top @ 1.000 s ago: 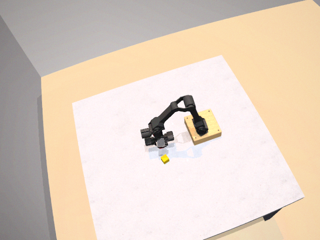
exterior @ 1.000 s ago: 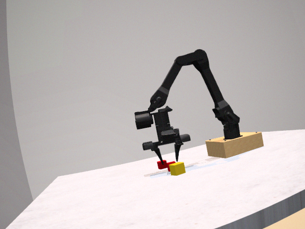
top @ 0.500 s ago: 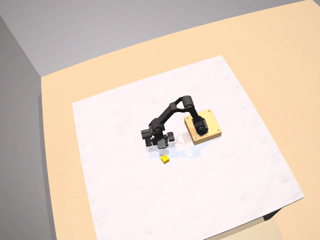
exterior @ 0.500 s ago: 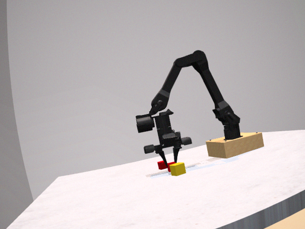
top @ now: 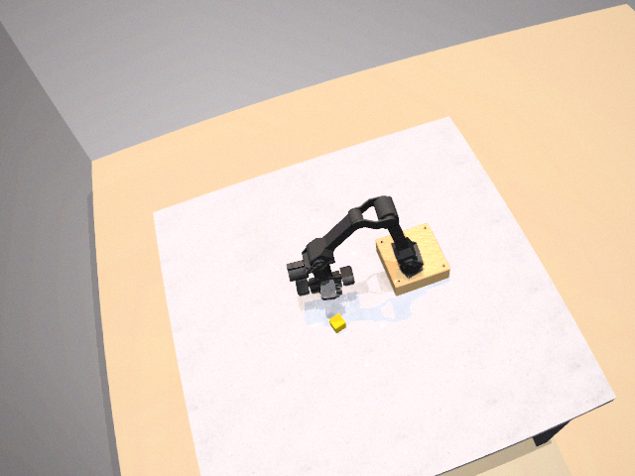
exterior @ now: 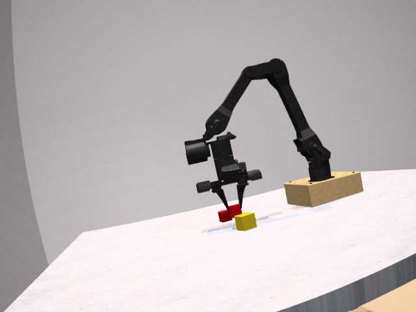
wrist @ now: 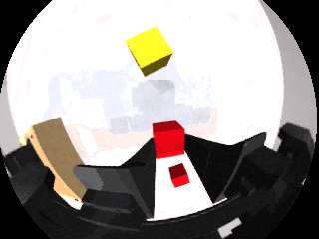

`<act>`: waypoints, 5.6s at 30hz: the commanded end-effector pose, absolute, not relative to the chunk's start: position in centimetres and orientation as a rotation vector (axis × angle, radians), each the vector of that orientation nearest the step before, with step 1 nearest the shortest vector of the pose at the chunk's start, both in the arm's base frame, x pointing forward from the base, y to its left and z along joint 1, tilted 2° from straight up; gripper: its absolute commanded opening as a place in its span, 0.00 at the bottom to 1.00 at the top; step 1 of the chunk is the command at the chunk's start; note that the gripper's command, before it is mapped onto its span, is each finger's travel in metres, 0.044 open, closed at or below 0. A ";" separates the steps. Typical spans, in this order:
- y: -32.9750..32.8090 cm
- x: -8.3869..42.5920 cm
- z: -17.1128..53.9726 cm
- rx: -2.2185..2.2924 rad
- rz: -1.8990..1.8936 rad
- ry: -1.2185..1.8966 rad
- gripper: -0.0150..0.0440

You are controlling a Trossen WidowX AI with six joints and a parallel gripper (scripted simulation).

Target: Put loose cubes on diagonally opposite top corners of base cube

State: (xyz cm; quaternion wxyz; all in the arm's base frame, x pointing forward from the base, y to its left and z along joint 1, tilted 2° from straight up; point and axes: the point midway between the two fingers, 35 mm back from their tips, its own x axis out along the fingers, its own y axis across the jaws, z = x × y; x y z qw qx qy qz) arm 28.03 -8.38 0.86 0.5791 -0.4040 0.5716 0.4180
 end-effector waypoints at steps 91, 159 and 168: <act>0.4 32.0 6.0 0.555 -0.512 1.504 0.43; 1.0 32.2 3.1 0.637 -0.593 1.483 0.43; 1.0 32.2 3.1 0.637 -0.593 1.483 0.43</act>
